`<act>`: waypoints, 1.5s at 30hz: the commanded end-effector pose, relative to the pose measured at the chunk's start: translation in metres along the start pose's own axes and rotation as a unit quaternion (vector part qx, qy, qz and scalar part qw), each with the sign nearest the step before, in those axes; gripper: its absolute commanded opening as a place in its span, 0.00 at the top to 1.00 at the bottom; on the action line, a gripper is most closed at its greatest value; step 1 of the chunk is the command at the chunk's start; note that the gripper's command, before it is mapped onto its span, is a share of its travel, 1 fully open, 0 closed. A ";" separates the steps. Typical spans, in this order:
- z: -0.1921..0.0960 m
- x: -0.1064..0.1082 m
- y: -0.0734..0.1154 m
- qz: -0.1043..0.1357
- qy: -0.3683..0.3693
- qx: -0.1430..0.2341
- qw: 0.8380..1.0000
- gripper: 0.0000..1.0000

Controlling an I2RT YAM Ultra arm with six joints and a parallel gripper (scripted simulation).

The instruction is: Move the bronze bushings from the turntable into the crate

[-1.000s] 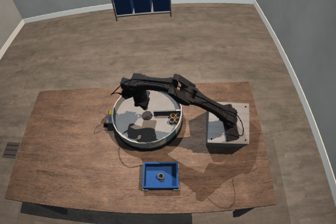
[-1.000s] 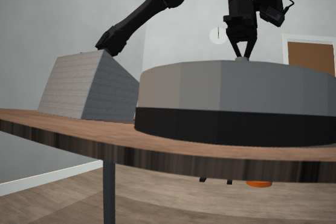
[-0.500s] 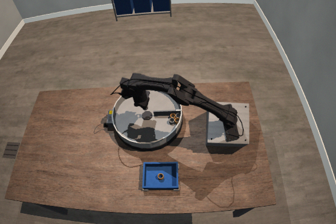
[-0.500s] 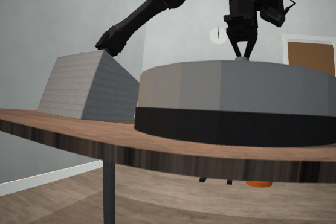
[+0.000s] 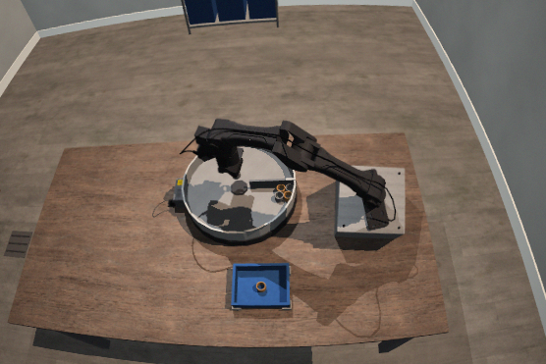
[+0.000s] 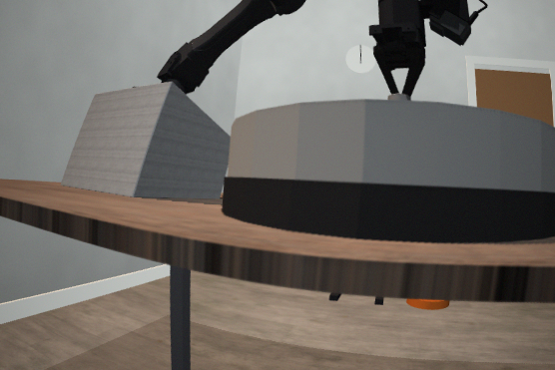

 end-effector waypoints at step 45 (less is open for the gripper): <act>0.010 -0.002 -0.012 -0.001 -0.004 -0.020 1.000 1.00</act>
Point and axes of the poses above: the point where the finger pads meet when closed, its own y axis back along the fingers, its own x axis across the jaws, z = x × y, the point moved 1 cm from there along y, back along the fingers, and after that the axes turned 1 degree about -y, right-handed, at the moved point
